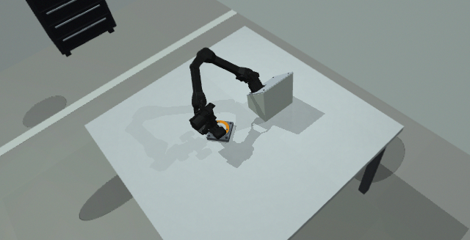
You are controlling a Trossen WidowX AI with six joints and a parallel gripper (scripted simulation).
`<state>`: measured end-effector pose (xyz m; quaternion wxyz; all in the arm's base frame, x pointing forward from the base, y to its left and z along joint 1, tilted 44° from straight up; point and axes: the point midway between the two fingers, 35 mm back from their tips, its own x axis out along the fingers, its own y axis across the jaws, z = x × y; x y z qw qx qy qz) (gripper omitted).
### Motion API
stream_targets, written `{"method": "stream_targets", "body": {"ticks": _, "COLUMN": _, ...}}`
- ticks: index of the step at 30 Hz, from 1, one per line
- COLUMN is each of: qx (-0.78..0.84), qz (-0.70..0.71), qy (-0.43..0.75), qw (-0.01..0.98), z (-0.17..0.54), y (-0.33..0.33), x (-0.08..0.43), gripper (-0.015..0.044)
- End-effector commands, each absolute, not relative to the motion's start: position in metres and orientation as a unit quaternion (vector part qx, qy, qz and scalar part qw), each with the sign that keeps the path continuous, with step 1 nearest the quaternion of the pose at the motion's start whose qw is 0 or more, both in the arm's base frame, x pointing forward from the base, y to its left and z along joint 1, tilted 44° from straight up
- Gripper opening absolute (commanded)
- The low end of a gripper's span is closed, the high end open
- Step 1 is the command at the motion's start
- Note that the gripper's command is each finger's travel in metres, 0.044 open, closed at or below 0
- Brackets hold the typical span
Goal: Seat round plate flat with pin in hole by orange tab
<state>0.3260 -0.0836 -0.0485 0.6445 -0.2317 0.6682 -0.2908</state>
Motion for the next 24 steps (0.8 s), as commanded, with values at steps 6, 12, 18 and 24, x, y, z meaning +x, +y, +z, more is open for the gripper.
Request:
{"method": "stream_targets", "body": {"ticks": 6, "qx": -0.234, "qz": -0.293, "qy": 0.666, "qw": 0.645, "z": -0.038, "y": -0.091, "x": 0.328, "gripper": 0.0000}}
{"method": "stream_targets", "body": {"ticks": 12, "qx": -0.234, "qz": -0.293, "qy": 0.666, "qw": 0.645, "z": -0.034, "y": -0.096, "x": 0.327, "gripper": 0.0000}}
{"method": "stream_targets", "body": {"ticks": 18, "qx": -0.234, "qz": -0.293, "qy": 0.666, "qw": 0.645, "z": -0.029, "y": -0.101, "x": 0.325, "gripper": 0.0000}}
{"method": "stream_targets", "body": {"ticks": 24, "qx": -0.234, "qz": -0.293, "qy": 0.666, "qw": 0.644, "z": -0.023, "y": -0.106, "x": 0.323, "gripper": 0.0000}}
